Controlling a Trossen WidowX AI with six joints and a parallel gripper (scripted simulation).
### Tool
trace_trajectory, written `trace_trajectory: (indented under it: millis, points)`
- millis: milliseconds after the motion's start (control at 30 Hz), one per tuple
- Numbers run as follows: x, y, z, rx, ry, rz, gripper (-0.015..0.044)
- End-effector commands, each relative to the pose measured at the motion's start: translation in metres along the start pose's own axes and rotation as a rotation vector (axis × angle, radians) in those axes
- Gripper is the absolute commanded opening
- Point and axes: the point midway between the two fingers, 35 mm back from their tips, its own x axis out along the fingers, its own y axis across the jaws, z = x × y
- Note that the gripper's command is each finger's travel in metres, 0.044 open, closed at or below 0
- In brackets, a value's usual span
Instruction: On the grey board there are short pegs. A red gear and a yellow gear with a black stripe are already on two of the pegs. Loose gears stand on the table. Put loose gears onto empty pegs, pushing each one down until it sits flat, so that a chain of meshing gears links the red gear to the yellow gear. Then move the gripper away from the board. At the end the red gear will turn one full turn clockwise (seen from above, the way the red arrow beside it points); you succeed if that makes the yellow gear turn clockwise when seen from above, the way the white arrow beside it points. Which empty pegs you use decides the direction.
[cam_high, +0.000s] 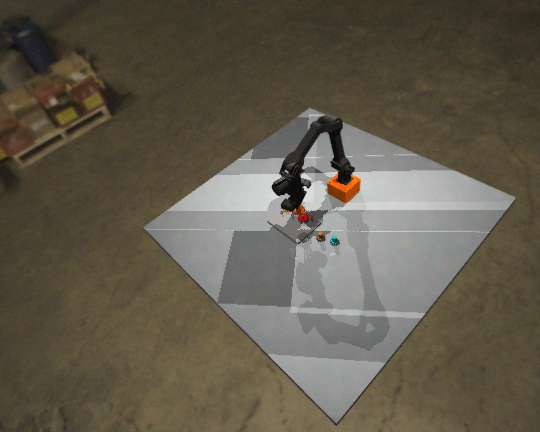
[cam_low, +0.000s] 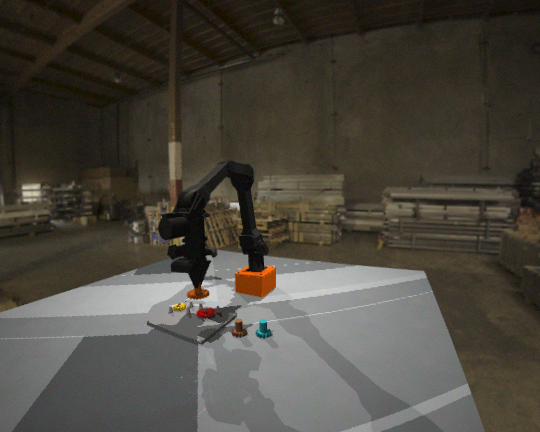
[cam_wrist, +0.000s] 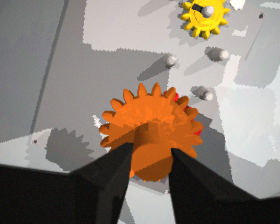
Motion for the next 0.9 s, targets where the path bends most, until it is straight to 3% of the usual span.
trace_trajectory:
  millis: [0,867]
  points:
    - [0.004,-0.002,0.009,-0.004,-0.004,-0.004,0.0000]
    - [0.018,-0.013,0.046,-0.009,-0.007,-0.007,0.0000]
